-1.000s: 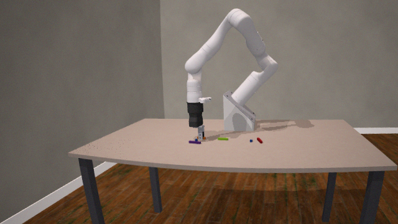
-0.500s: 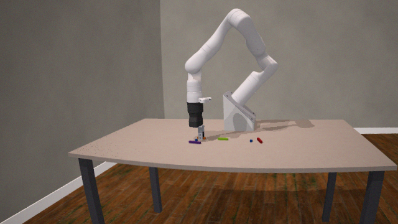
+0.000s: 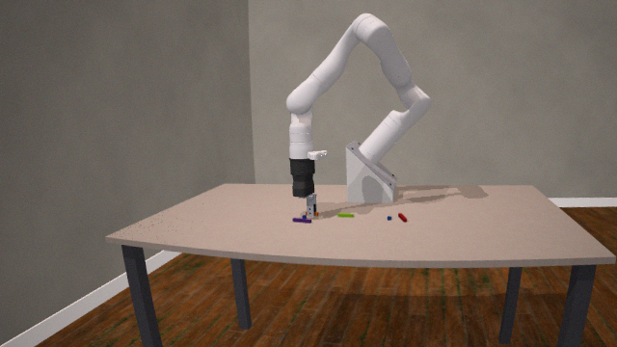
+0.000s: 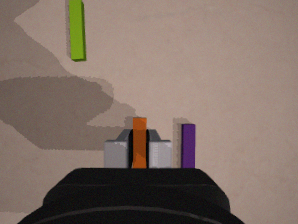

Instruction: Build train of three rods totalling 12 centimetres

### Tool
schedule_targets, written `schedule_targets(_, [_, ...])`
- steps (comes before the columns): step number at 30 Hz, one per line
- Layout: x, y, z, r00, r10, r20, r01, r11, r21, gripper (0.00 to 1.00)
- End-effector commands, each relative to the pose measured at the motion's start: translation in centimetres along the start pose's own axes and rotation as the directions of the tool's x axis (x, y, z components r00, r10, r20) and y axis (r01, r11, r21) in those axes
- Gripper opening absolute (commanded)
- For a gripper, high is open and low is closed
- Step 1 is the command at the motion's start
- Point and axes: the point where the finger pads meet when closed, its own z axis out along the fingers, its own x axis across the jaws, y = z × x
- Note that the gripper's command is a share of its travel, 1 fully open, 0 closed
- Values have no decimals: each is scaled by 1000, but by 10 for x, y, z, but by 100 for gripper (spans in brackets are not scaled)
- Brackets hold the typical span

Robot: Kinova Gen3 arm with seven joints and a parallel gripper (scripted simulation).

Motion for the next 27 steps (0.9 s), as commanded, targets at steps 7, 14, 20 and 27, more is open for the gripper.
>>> schedule_targets(7, [1,0,-1,1000,0,-2,0,1000,-1,24])
schedule_targets(14, [1,0,-1,1000,0,-2,0,1000,-1,24])
schedule_targets(20, [1,0,-1,1000,0,-2,0,1000,-1,24])
schedule_targets(27, [1,0,2,1000,0,-2,0,1000,-1,24])
